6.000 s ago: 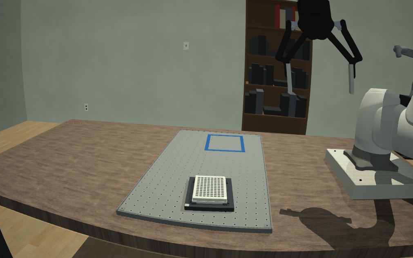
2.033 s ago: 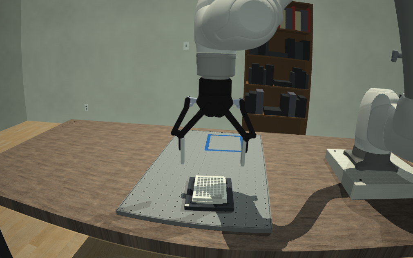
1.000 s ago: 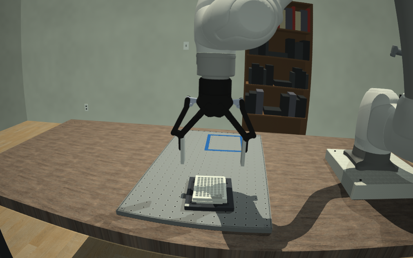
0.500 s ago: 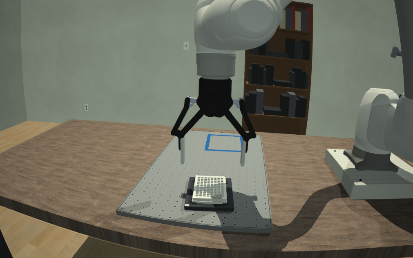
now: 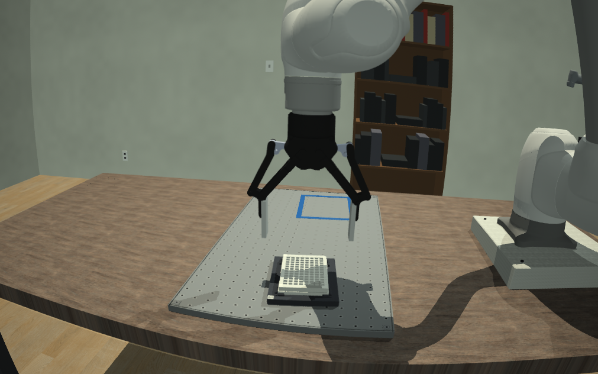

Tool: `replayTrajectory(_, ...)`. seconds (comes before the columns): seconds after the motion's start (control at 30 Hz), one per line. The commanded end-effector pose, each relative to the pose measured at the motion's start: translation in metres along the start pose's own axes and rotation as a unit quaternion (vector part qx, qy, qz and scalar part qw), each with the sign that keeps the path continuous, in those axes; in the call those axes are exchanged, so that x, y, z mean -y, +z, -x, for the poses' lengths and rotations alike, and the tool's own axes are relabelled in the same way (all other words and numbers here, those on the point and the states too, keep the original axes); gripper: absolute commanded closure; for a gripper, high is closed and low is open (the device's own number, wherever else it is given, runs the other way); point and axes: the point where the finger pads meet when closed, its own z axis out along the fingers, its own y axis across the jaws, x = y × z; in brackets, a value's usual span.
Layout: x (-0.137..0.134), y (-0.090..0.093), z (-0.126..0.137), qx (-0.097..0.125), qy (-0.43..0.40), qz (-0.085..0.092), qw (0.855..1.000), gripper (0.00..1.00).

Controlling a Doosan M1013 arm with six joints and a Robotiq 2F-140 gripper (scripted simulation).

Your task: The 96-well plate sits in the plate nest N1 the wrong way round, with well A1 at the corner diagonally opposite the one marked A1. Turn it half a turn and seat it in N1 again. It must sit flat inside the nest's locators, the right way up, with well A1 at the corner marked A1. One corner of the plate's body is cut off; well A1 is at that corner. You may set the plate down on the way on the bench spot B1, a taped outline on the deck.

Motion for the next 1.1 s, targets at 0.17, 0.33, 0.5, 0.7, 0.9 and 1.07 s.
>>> replayTrajectory(0.17, -0.004, 0.008, 0.002, 0.002, -0.006, 0.002, 1.0, 0.0)
replayTrajectory(0.33, -0.004, 0.015, 0.002, 0.002, -0.006, 0.002, 1.0, 0.0)
replayTrajectory(0.5, -0.004, 0.023, 0.002, 0.002, -0.006, 0.002, 1.0, 0.0)
replayTrajectory(0.7, -0.004, 0.033, 0.002, 0.002, -0.006, 0.002, 1.0, 0.0)
replayTrajectory(0.9, -0.004, 0.04, 0.002, 0.002, -0.006, 0.002, 1.0, 0.0)
replayTrajectory(1.07, -0.004, 0.048, 0.002, 0.002, -0.006, 0.002, 1.0, 0.0)
